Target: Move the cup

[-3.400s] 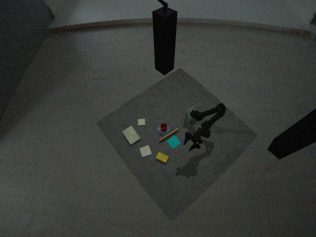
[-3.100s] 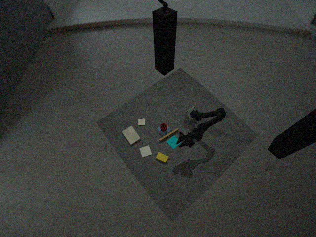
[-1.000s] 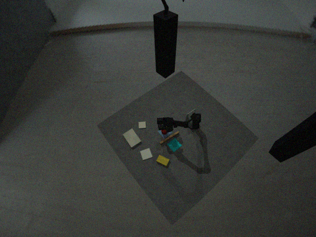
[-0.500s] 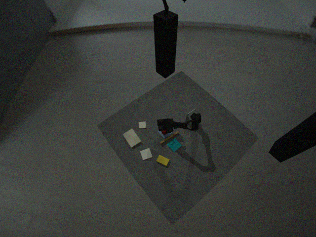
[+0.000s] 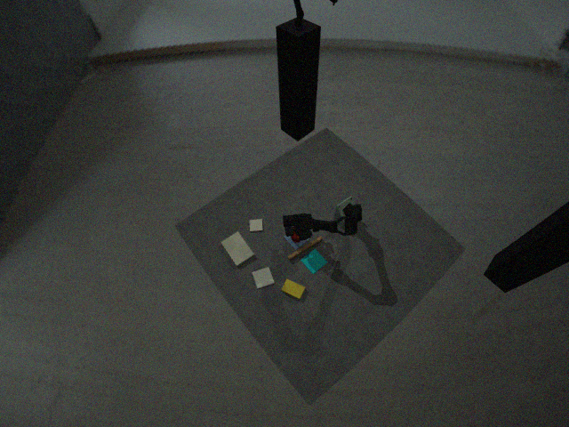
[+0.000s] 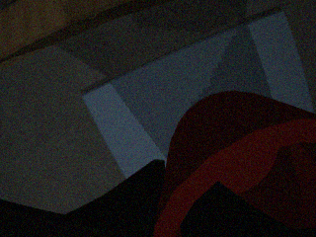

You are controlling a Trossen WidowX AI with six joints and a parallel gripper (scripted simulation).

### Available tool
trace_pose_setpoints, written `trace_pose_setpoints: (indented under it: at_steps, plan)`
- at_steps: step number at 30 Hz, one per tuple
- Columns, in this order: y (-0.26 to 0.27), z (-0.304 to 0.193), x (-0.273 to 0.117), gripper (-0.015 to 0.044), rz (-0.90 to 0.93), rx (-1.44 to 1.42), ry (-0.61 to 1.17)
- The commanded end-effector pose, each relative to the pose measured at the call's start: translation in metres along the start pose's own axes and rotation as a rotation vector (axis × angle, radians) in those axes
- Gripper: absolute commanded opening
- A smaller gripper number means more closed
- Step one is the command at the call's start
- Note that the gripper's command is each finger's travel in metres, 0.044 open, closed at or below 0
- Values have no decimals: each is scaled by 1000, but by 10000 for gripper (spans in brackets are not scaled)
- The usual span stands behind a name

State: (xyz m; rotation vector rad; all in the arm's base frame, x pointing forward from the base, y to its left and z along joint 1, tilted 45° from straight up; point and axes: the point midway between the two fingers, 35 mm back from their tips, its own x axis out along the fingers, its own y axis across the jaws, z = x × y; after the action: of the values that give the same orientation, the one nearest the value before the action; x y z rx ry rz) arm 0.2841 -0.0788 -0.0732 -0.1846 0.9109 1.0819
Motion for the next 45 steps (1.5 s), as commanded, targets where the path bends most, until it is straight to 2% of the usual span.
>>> trace_pose_setpoints:
  at_steps: [1,7,20,45]
  plan:
    - [0,0,0,0,0,-1,0]
    - [-1,0,-7,0,0,0,1]
    - [2,-2,-57,0,-1,7,-1]
    - [3,-3,-56,0,2,14,-4]
